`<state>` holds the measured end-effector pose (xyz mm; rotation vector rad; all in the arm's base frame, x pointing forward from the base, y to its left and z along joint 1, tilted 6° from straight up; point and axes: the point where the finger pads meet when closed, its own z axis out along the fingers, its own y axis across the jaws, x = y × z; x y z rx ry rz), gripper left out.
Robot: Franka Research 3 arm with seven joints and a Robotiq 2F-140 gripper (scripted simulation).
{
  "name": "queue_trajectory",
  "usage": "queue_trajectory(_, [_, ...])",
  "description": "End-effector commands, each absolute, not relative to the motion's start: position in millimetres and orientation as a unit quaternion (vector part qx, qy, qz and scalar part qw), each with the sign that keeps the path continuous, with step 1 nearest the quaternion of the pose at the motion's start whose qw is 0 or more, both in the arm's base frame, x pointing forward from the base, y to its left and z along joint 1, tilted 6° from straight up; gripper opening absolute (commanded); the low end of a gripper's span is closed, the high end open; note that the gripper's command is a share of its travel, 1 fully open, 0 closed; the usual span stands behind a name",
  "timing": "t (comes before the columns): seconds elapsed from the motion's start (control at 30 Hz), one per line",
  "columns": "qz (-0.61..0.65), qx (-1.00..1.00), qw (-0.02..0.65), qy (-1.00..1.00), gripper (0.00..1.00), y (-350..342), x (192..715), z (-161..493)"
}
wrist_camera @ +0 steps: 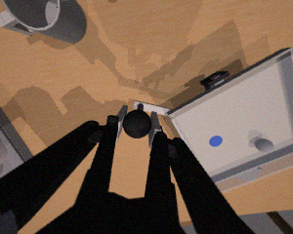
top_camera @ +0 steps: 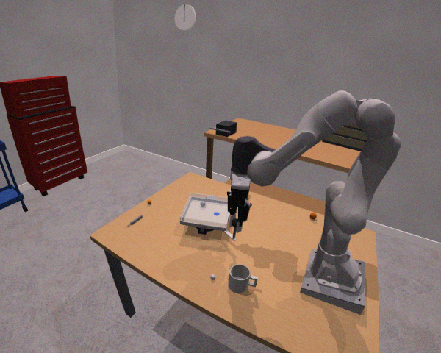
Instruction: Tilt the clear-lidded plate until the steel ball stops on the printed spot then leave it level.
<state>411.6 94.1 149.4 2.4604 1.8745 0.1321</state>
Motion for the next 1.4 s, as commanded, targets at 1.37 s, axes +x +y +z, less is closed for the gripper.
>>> queue_trajectory(1.37, [0.043, 0.795, 0.023, 0.605, 0.00, 97.7, 416.2, 157.2])
